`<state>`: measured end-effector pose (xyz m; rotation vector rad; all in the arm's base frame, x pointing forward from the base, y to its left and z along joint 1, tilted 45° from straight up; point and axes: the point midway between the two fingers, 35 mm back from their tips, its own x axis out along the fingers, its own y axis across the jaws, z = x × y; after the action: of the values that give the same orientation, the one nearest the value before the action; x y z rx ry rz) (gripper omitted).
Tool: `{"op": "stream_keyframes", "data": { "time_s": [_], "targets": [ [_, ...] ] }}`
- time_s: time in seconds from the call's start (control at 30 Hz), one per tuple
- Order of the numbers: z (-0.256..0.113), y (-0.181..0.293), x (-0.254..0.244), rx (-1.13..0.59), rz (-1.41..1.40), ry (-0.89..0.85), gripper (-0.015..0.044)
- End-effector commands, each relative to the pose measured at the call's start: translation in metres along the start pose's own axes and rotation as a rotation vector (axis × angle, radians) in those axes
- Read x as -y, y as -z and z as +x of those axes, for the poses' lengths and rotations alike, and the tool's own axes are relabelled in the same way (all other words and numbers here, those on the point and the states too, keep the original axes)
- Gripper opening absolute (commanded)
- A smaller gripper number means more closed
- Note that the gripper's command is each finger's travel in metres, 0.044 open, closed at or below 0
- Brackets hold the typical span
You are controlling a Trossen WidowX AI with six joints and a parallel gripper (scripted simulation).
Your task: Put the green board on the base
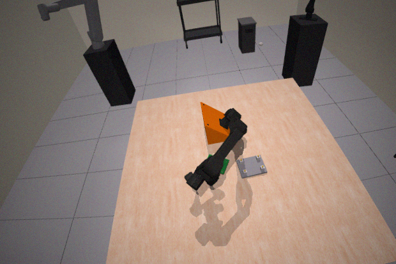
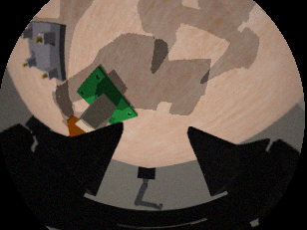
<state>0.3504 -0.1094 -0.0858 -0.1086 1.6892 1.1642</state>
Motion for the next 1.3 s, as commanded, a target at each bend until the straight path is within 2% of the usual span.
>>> {"op": "stream_keyframes", "data": {
  "time_s": [0.0, 0.03, 0.3, 0.53, 0.77, 0.9, 1.27],
  "targets": [
    [-0.001, 0.001, -0.001, 0.005, 0.012, 0.0, 0.0426],
    [-0.004, 0.003, -0.004, 0.02, 0.047, -0.001, 0.044],
    [-0.034, 0.041, -0.061, 0.257, 0.598, -0.067, 0.044],
    [-0.04, 0.067, -0.114, 0.438, 1.028, -0.189, 0.044],
    [-0.038, 0.066, -0.116, 0.443, 1.039, -0.193, 0.044],
    [-0.01, 0.052, -0.114, 0.443, 1.038, -0.194, 0.044],
    [0.006, 0.044, -0.113, 0.444, 1.038, -0.195, 0.044]
  ]
}}
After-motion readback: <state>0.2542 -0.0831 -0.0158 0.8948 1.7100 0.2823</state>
